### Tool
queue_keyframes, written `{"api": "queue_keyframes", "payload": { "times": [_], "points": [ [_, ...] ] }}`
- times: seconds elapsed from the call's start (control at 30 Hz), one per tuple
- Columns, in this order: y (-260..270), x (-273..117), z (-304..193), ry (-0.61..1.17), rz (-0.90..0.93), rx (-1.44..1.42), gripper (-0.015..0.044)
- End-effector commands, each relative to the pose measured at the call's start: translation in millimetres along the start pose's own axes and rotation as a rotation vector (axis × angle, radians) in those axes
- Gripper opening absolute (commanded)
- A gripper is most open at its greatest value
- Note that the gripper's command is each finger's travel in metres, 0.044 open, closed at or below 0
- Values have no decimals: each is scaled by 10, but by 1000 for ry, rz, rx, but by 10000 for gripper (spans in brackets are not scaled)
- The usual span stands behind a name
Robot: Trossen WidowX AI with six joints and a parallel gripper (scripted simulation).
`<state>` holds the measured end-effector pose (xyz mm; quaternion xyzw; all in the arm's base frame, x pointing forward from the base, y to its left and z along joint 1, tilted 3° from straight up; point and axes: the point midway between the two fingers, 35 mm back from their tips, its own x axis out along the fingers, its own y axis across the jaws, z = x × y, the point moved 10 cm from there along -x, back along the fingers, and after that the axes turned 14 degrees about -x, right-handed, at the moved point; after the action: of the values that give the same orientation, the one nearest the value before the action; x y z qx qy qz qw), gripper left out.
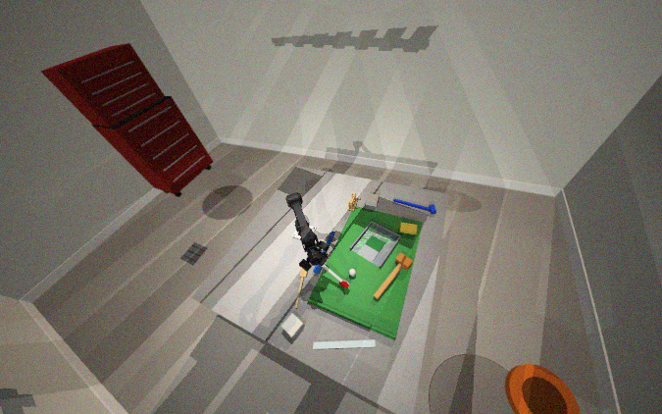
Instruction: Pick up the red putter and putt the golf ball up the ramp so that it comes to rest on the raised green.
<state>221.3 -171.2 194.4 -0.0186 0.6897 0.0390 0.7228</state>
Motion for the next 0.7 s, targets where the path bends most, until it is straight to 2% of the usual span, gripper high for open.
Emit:
{"api": "queue_keyframes", "payload": {
  "times": [0.0, 0.2, 0.53, 0.67],
  "points": [
    [-52, -7, -4, -4, -7, -5, 0],
    [51, -1, 32, 0, -1, 1, 0],
    [1213, -16, 317, -8, 6, -4, 0],
    [1287, -17, 316, -9, 7, -4, 0]
  ]
}}
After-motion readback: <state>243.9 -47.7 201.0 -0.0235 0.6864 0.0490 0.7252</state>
